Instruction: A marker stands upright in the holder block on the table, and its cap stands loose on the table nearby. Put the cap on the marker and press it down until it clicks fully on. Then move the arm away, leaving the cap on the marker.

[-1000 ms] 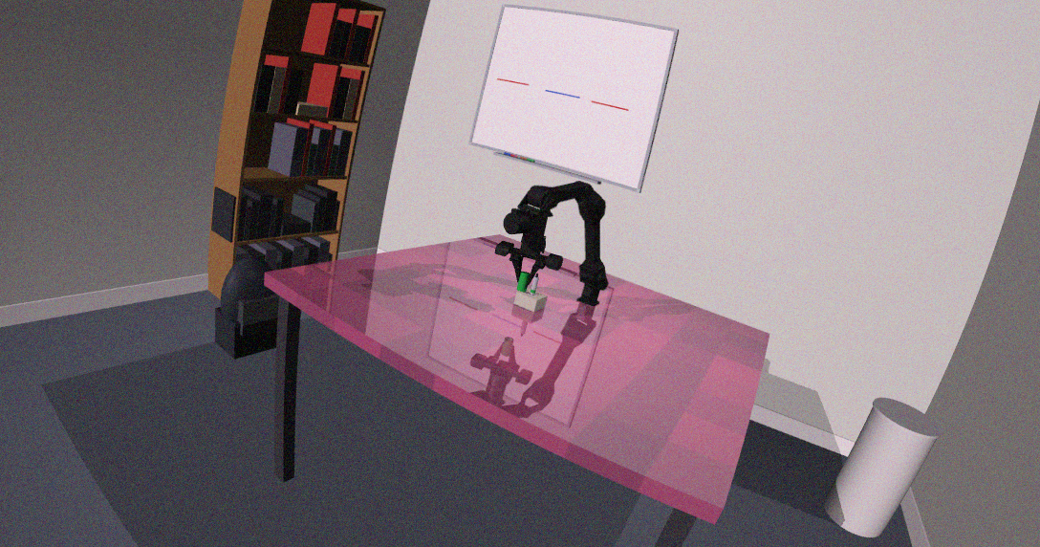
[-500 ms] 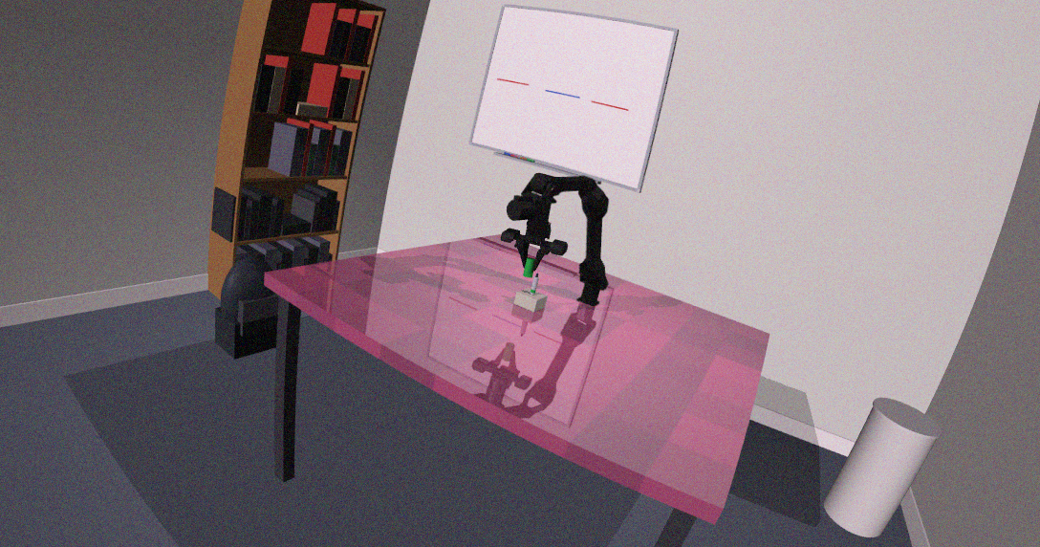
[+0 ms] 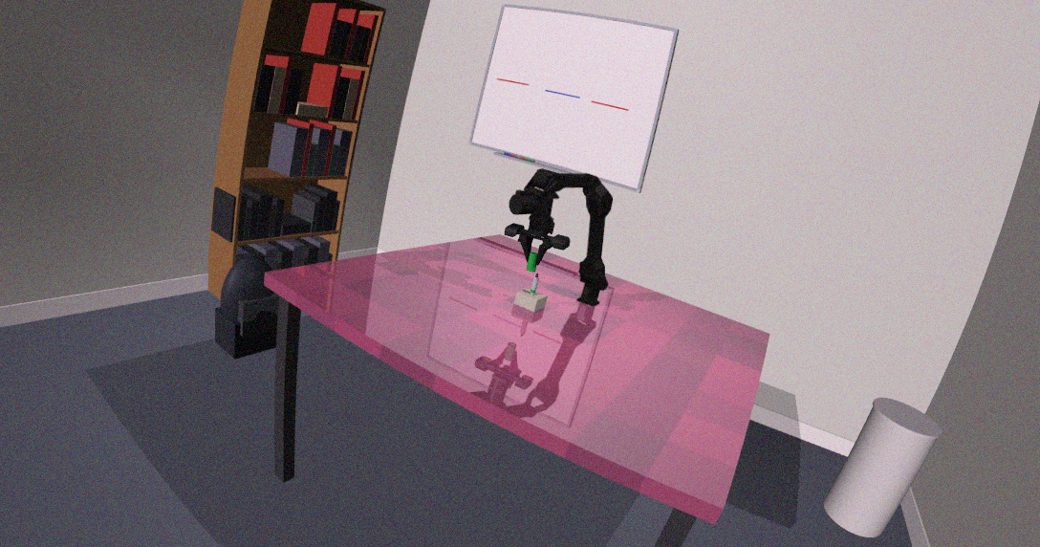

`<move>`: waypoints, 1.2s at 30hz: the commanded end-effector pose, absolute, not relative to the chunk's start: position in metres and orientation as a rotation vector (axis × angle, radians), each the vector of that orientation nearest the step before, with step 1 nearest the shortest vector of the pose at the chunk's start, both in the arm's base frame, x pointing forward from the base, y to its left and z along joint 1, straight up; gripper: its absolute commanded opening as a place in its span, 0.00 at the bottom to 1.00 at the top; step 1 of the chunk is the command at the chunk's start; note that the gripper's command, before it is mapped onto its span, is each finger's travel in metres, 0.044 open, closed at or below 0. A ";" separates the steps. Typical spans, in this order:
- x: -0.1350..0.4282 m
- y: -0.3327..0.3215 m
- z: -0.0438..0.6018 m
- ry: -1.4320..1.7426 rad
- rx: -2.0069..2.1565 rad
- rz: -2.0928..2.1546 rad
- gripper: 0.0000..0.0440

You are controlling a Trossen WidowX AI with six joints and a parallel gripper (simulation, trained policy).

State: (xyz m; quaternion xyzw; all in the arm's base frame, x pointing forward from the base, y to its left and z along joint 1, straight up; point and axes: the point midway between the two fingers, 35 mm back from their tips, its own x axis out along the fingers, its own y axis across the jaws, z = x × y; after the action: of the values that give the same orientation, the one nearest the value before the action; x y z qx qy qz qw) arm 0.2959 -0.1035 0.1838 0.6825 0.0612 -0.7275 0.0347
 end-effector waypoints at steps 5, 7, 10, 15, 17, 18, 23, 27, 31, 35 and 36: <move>0.283 -0.099 0.186 0.177 2.111 -2.252 0.00; 0.280 -0.099 0.186 0.173 2.111 -2.258 0.00; 0.275 -0.098 0.186 0.168 2.112 -2.267 0.00; 0.267 -0.096 0.185 0.157 2.113 -2.283 0.00; 0.265 -0.096 0.185 0.153 2.114 -2.290 0.00; 0.263 -0.096 0.185 0.150 2.114 -2.293 0.00; 0.257 -0.096 0.184 0.137 2.116 -2.310 0.00; 0.252 -0.096 0.183 0.125 2.120 -2.322 0.00; 0.249 -0.097 0.181 0.111 2.125 -2.331 0.00; 0.247 -0.098 0.177 0.097 2.126 -2.343 0.00; 0.247 -0.098 0.175 0.093 2.127 -2.345 0.00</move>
State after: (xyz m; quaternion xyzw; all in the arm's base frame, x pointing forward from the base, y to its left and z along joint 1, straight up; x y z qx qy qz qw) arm 0.2479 -0.0979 0.1765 0.6696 0.0327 -0.7420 -0.0096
